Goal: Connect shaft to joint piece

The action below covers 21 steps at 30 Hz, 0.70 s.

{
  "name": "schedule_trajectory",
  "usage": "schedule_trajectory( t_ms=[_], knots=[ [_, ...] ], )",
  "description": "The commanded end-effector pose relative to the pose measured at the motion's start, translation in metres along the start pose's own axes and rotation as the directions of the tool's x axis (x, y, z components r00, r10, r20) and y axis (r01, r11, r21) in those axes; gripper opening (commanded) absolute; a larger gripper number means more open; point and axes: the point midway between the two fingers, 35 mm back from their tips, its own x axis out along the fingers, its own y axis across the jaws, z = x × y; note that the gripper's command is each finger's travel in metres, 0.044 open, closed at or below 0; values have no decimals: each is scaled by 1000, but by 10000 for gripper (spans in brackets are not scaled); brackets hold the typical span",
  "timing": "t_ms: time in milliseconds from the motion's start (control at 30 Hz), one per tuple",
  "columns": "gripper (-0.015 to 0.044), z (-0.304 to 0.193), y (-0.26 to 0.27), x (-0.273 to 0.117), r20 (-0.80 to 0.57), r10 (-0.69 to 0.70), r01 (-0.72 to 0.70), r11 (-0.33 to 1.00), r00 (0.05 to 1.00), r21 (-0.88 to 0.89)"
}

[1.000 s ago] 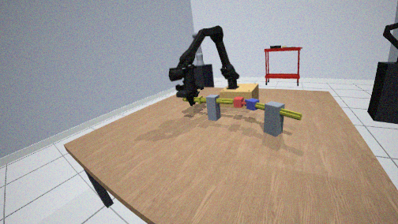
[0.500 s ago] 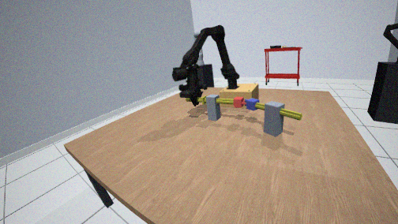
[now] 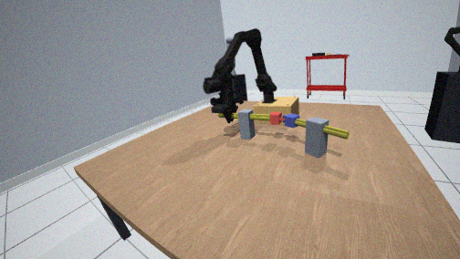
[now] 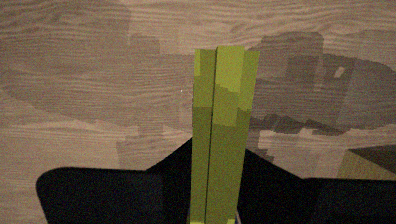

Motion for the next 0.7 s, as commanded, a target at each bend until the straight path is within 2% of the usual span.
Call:
schedule_trajectory(
  t_ms=[0, 300, 400, 567, 667],
  knots=[
    [0, 0, 0, 0, 0, 0, 0, 1000, 1000, 0],
    [0, 0, 0, 0, 0, 0, 0, 1000, 1000, 0],
    [67, 0, 0, 0, 0, 0, 0, 1000, 1000, 0],
    [67, 0, 0, 0, 0, 0, 0, 1000, 1000, 0],
    [146, 0, 0, 0, 0, 0, 0, 1000, 1000, 0]
  ],
)
